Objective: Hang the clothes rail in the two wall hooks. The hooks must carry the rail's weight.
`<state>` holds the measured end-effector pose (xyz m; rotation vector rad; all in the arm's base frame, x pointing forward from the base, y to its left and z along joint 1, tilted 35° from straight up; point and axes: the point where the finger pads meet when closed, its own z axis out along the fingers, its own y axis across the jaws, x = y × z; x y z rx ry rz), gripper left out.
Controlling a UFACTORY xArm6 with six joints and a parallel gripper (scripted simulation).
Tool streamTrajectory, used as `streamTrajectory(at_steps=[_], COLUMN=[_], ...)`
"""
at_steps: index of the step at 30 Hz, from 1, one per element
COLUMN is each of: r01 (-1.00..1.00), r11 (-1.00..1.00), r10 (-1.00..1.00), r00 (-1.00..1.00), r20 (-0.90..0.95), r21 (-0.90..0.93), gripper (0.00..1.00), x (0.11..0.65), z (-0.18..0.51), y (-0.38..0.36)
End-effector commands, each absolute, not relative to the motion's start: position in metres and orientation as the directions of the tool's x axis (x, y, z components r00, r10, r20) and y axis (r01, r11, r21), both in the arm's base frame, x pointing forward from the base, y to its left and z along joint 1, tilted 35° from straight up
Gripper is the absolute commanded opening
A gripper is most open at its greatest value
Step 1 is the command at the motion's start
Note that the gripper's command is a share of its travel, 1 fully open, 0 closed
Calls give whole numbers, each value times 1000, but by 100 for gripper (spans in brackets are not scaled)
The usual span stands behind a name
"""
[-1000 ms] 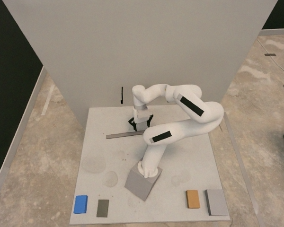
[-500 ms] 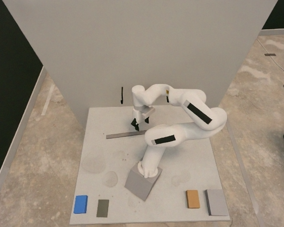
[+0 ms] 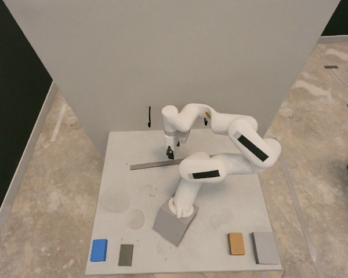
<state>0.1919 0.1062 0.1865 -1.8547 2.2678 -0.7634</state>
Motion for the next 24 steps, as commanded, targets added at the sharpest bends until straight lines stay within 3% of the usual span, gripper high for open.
streamTrajectory(at_steps=[1,13,24], r01=[-894,-835,-835], r11=[-25,-332,-332], r10=[-960,-914,-914], r00=[-104,169,169], r20=[261,370,370], r21=[-448,-439,-439], gripper=[100,100,100], x=[194,196,195], z=[194,201,202], y=[109,113,114])
